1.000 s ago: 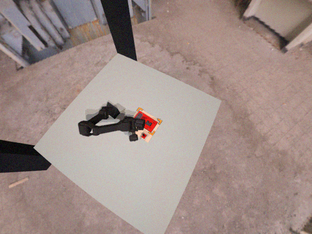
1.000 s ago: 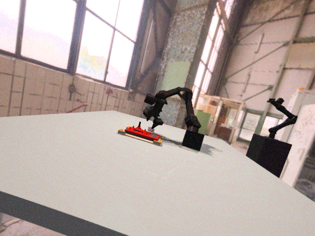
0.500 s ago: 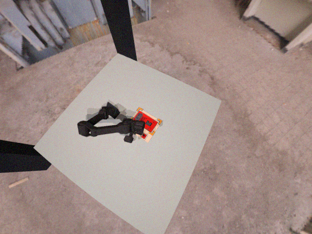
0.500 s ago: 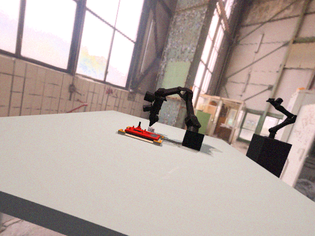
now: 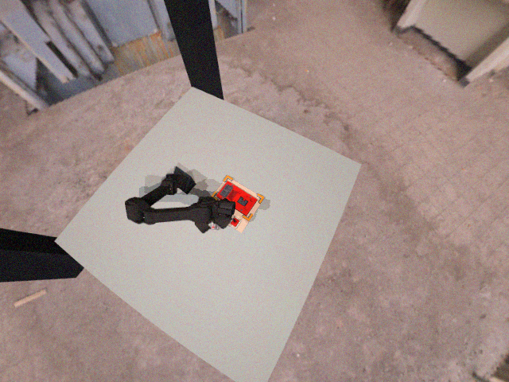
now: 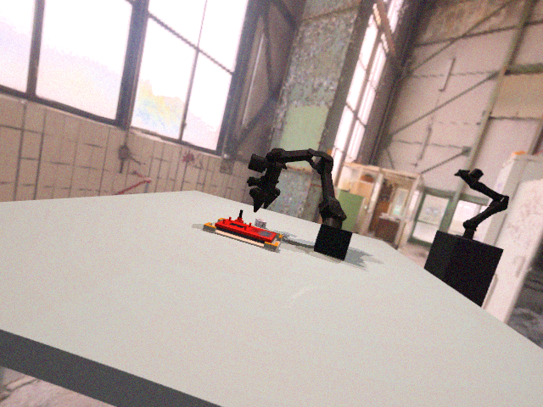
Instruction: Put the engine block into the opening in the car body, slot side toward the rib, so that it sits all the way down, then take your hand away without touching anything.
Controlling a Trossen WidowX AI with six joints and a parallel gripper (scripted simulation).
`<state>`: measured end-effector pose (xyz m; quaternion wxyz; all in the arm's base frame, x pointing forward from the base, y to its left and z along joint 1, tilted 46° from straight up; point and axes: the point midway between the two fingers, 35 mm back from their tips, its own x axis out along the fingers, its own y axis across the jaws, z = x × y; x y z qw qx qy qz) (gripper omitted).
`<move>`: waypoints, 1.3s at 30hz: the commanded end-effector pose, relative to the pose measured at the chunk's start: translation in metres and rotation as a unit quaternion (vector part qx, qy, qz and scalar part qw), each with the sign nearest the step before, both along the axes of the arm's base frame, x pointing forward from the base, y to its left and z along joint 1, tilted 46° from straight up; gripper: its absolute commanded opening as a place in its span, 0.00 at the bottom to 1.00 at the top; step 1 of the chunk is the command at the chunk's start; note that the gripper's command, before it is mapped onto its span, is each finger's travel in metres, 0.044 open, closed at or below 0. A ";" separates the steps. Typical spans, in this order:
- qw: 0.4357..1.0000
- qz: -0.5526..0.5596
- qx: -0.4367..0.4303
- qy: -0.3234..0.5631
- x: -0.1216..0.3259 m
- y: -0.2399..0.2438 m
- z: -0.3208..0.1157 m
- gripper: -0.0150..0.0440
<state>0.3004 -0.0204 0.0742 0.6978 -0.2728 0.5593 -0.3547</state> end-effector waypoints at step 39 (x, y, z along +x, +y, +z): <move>0.914 -0.296 0.090 -0.263 -0.012 -0.022 0.007 1.00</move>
